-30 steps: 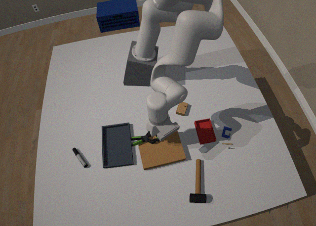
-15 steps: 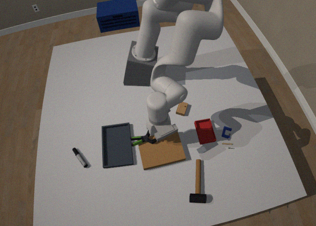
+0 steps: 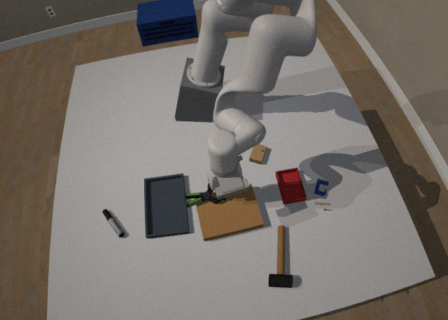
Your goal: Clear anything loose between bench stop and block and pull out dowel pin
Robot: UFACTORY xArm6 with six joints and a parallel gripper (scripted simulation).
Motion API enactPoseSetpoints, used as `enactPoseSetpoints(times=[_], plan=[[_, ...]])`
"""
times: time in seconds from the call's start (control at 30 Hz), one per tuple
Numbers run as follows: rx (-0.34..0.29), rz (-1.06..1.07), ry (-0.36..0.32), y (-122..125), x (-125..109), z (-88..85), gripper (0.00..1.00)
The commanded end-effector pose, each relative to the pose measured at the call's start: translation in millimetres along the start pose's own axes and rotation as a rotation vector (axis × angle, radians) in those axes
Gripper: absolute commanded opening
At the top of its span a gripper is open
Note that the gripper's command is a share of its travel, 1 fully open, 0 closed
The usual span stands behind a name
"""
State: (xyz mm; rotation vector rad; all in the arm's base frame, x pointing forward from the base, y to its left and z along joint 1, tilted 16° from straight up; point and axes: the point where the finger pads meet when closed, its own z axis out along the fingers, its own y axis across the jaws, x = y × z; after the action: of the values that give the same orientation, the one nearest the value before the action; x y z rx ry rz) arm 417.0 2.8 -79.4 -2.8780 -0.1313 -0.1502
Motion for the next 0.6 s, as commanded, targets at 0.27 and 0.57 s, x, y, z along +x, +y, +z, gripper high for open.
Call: enactPoseSetpoints(times=[0.27, 0.57], plan=[[-0.003, 0.154, -0.001, 0.2, 1.9, -1.3, 0.0], [-0.003, 0.271, -0.001, 0.2, 1.9, -1.5, 0.0]])
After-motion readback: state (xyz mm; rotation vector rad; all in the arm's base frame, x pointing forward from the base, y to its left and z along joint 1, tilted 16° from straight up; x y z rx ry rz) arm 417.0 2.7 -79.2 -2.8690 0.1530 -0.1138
